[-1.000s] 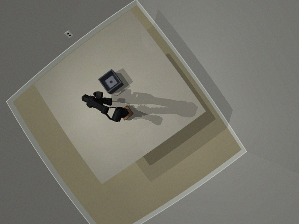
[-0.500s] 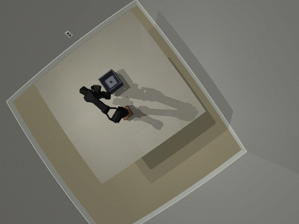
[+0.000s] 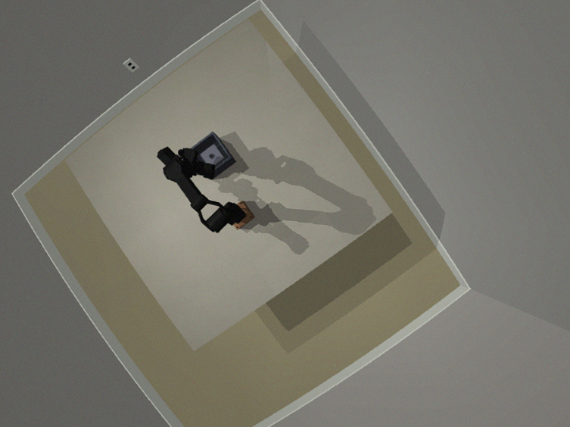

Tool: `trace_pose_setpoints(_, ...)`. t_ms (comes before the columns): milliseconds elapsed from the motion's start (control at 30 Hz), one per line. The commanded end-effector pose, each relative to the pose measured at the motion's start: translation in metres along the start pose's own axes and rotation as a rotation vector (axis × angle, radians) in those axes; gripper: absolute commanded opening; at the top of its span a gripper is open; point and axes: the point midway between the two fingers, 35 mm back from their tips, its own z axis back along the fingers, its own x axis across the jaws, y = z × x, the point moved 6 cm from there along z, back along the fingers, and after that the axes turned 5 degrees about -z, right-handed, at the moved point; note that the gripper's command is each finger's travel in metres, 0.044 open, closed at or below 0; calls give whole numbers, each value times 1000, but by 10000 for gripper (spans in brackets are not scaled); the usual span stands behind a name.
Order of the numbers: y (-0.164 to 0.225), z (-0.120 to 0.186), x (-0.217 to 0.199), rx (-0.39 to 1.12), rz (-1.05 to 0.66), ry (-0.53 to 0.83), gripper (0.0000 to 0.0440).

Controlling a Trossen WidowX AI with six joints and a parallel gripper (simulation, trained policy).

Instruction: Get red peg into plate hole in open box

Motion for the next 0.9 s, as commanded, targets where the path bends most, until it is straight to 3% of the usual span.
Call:
trace_pose_setpoints(0, -10, -6, 2, 1, -16, 0, 0)
trace_pose_setpoints(767, -59, -61, -1, 50, -114, 29, 5)
trace_pose_setpoints(867, -59, -71, -1, 63, -106, 43, 23)
